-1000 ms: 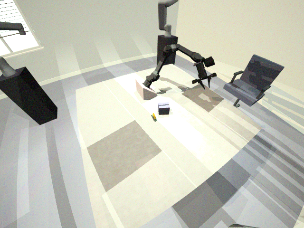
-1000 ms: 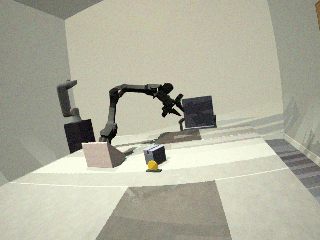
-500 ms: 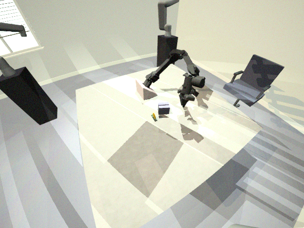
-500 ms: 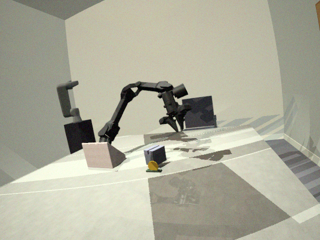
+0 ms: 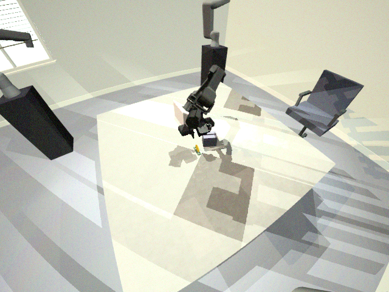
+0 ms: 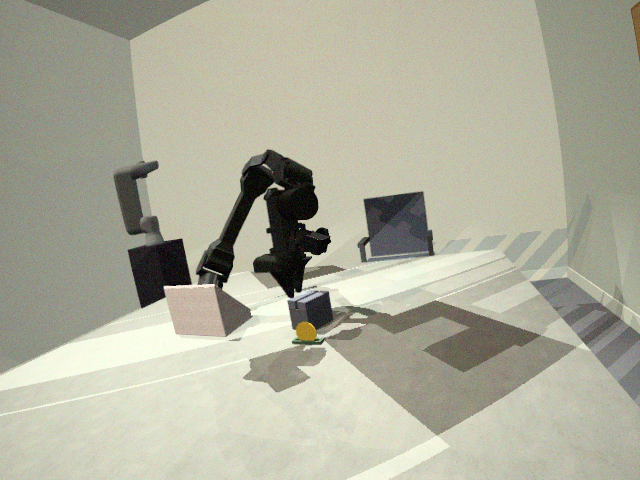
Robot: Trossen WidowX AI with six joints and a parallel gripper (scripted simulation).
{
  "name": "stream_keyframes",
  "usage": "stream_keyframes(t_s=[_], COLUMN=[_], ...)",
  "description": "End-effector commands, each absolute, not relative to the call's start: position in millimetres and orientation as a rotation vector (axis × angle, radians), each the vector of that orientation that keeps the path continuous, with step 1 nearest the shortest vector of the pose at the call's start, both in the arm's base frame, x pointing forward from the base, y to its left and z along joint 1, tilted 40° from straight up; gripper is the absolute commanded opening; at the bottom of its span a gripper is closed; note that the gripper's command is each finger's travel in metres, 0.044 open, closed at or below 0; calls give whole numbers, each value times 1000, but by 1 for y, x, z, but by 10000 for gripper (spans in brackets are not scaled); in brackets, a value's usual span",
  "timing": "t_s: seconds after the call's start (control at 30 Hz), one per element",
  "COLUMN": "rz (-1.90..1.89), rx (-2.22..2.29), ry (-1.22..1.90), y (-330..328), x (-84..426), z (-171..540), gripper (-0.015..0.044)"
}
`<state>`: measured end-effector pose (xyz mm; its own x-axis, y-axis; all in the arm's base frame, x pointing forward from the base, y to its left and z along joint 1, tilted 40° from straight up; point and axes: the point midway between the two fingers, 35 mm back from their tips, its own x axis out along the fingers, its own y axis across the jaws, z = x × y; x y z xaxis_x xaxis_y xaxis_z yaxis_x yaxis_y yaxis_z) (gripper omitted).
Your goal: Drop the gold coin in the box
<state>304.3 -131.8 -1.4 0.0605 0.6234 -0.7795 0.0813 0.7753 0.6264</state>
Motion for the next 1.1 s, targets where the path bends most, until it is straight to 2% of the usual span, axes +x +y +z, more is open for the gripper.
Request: stream_keyframes(t_s=[0.0,0.13,1.07], rz=[454,455,455], rx=[621,621,622], ry=[1470,1469,1468], y=[-126,-106,-79], x=[307,310,316], z=[0,-25,-60], gripper=[161,161,161])
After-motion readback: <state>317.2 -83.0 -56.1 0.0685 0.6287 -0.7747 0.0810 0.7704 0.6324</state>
